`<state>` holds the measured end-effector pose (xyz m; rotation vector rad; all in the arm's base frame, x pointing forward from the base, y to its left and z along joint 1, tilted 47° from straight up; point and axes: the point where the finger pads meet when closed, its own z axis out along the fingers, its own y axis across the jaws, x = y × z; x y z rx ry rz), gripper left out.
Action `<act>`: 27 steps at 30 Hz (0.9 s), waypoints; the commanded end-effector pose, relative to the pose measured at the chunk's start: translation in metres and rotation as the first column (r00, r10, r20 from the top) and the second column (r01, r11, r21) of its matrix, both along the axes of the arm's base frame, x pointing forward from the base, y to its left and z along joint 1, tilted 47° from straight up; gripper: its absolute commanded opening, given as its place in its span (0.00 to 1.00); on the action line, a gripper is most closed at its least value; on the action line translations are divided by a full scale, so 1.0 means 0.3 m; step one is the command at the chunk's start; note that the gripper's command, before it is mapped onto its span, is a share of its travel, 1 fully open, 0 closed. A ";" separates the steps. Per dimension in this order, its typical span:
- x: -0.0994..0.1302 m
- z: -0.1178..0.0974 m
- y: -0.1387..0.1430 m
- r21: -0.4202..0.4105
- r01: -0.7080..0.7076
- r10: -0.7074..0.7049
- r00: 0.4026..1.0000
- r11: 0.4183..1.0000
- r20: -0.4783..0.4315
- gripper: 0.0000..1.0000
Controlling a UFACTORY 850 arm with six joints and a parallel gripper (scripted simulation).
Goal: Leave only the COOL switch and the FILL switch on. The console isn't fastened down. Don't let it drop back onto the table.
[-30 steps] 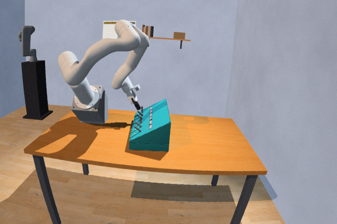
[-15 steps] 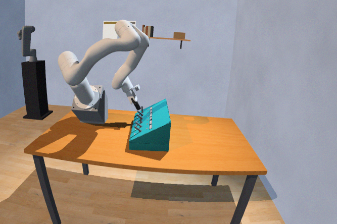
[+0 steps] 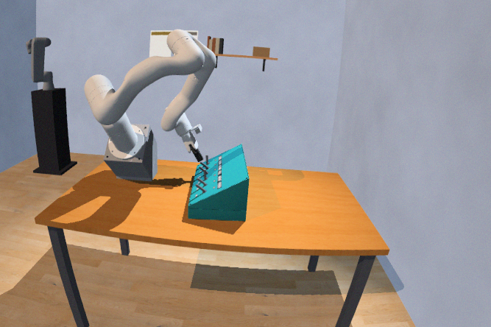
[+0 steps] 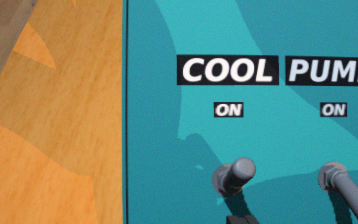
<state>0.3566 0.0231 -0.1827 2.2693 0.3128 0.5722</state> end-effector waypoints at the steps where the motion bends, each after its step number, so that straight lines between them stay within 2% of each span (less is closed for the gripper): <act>1: -0.005 0.007 0.009 0.001 -0.001 0.001 1.000 1.000 0.001 0.00; 6: -0.038 0.049 0.051 0.001 -0.001 0.001 1.000 1.000 0.001 0.00; 15: -0.142 0.176 0.181 0.001 -0.001 0.001 1.000 1.000 0.001 0.00; 27: -0.191 0.237 0.243 0.001 -0.001 0.001 1.000 1.000 0.001 0.00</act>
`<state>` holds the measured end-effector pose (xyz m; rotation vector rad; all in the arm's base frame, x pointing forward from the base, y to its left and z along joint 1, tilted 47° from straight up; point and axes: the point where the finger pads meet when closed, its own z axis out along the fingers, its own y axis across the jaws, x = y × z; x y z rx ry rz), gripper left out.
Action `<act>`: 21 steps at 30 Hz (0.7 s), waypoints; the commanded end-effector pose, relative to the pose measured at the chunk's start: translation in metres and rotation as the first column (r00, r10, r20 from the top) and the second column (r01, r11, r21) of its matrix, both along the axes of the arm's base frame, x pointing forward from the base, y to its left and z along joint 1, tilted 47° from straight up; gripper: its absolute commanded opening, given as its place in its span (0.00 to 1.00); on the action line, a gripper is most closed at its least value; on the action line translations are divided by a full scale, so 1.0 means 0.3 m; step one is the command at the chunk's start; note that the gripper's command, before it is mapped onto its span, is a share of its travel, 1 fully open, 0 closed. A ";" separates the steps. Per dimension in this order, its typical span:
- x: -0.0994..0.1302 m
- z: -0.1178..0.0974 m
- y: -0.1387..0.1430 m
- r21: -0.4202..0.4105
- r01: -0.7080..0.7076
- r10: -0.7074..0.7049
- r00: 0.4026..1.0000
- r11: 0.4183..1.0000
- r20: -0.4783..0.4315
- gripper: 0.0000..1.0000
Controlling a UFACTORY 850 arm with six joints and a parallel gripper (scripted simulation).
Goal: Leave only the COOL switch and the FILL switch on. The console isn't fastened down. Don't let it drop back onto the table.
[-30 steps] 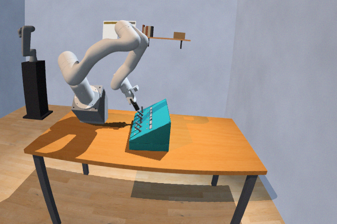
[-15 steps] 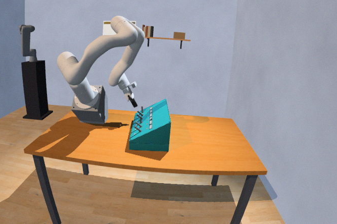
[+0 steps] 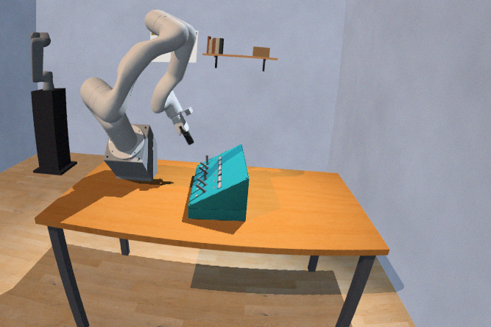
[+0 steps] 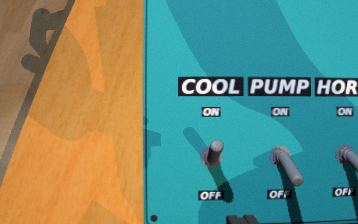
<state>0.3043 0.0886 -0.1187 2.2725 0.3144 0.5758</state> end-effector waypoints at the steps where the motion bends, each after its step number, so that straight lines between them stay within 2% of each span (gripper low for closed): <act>1: -0.016 0.024 0.025 -0.003 0.002 -0.002 1.000 1.000 0.000 0.00; 4: -0.016 0.024 0.025 -0.003 0.002 -0.002 1.000 1.000 0.000 0.00; 5: -0.016 0.024 0.025 -0.003 0.002 -0.002 1.000 1.000 0.000 1.00; 21: -0.016 0.024 0.025 -0.003 0.002 -0.002 1.000 1.000 0.000 1.00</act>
